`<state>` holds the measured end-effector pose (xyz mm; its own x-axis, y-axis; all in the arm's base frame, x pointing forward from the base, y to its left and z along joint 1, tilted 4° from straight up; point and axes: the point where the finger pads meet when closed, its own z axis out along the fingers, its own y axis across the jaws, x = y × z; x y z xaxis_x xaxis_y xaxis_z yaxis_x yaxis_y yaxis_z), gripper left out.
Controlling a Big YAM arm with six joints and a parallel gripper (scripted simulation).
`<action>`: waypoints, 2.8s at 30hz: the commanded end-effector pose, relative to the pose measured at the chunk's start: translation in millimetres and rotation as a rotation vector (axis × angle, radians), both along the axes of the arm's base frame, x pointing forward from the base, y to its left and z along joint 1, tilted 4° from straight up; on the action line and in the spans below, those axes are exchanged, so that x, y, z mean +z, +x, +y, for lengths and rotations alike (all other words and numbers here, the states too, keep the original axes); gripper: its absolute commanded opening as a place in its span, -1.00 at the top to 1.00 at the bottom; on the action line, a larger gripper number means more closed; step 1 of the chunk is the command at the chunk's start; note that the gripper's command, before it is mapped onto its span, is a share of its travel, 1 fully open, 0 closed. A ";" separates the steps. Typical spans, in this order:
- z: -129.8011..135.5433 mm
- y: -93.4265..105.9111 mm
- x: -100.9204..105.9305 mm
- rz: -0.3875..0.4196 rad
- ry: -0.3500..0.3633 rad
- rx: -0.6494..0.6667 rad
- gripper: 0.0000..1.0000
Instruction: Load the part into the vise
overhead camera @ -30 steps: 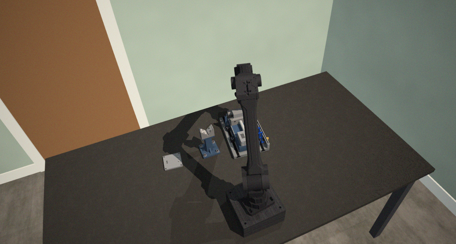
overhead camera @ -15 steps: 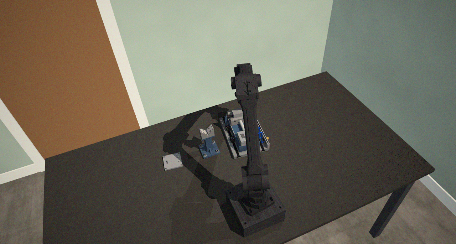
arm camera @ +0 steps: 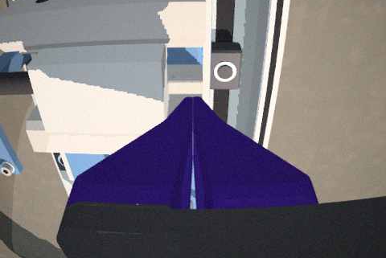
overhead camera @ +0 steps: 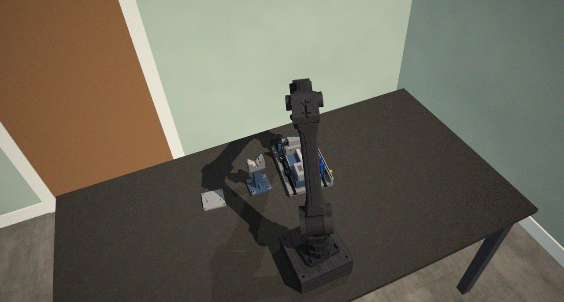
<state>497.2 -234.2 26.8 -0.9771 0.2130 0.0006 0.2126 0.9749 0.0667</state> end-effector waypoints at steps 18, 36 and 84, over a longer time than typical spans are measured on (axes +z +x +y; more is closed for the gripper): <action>3.3 7.7 -6.1 -0.002 -0.001 0.002 1.00; 3.3 7.7 -6.1 -0.002 -0.001 0.002 1.00; -0.6 15.0 0.4 -0.016 -0.008 0.002 1.00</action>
<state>496.9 -233.7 26.3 -0.9771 0.2130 0.0017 0.2126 0.9748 0.0669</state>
